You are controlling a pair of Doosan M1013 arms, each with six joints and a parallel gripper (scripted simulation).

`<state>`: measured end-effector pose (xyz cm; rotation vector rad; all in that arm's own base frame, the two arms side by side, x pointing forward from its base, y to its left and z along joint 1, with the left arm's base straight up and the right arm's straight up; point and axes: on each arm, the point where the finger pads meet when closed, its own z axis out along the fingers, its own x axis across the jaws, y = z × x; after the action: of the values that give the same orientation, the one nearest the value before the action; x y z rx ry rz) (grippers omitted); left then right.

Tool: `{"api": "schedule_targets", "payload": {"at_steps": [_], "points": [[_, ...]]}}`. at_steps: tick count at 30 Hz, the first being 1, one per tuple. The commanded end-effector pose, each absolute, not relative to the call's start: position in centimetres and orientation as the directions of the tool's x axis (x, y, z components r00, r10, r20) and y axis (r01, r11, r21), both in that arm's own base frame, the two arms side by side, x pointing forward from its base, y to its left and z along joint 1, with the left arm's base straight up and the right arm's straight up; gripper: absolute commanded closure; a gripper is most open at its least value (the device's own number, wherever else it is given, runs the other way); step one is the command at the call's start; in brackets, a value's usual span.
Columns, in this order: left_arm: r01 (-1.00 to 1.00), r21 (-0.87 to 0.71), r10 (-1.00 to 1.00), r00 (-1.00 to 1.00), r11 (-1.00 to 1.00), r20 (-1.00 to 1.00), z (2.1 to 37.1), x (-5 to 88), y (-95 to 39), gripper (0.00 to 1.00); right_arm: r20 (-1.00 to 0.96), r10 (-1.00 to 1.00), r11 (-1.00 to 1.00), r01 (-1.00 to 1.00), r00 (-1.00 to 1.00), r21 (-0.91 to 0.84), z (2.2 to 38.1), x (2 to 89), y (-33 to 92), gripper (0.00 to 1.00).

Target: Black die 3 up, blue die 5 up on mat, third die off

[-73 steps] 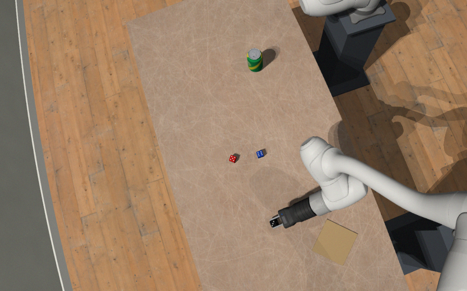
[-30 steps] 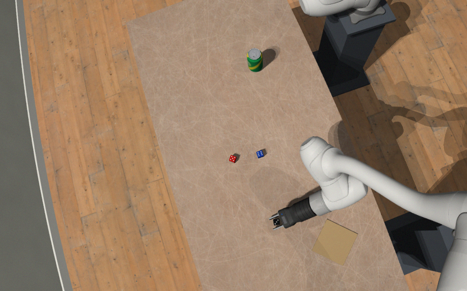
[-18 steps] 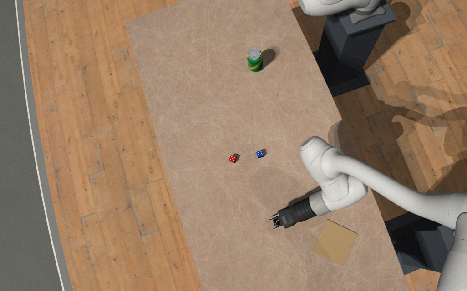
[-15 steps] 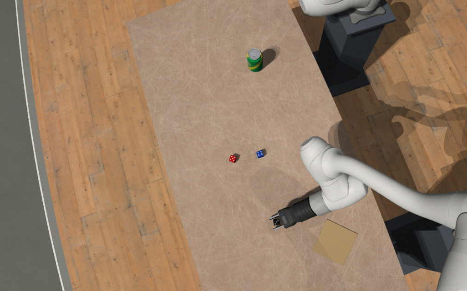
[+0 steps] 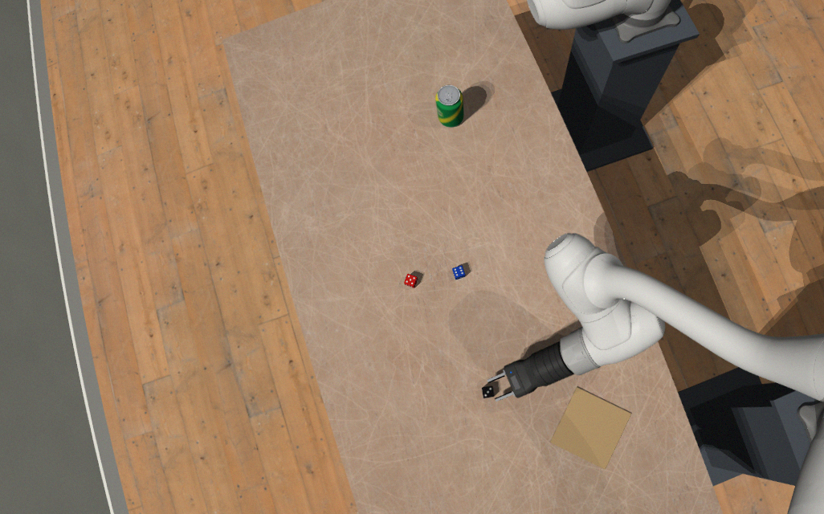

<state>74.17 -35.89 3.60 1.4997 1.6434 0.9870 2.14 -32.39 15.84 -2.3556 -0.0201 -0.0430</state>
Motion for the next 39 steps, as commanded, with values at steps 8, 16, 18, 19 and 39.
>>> {"api": "schedule_targets", "payload": {"at_steps": [8,16,18,19,39], "points": [[0.467,0.883,0.996,-0.092,0.043,0.000,4.4,72.9,-36.0,0.21,0.038,0.002,-0.708,0.028,0.999,-0.706,15.9,2.2,-32.4,0.00],[0.467,0.883,0.996,-0.092,0.043,0.000,5.3,72.9,-36.0,0.21,0.038,0.002,-0.708,0.028,0.999,-0.706,15.9,2.2,-32.4,0.00],[0.467,0.883,0.996,-0.092,0.043,0.000,6.0,72.9,-36.0,0.21,0.038,0.002,-0.708,0.028,0.999,-0.706,15.9,2.2,-32.4,0.00],[0.467,0.883,0.996,-0.092,0.043,0.000,6.4,72.9,-36.0,0.21,0.038,0.002,-0.708,0.028,0.999,-0.706,15.9,2.2,-32.4,0.00],[0.470,0.882,0.994,-0.107,0.043,0.009,10.5,73.3,-35.6,0.21,0.038,0.002,-0.708,0.028,0.999,-0.706,15.9,2.2,-32.4,0.00]]}}
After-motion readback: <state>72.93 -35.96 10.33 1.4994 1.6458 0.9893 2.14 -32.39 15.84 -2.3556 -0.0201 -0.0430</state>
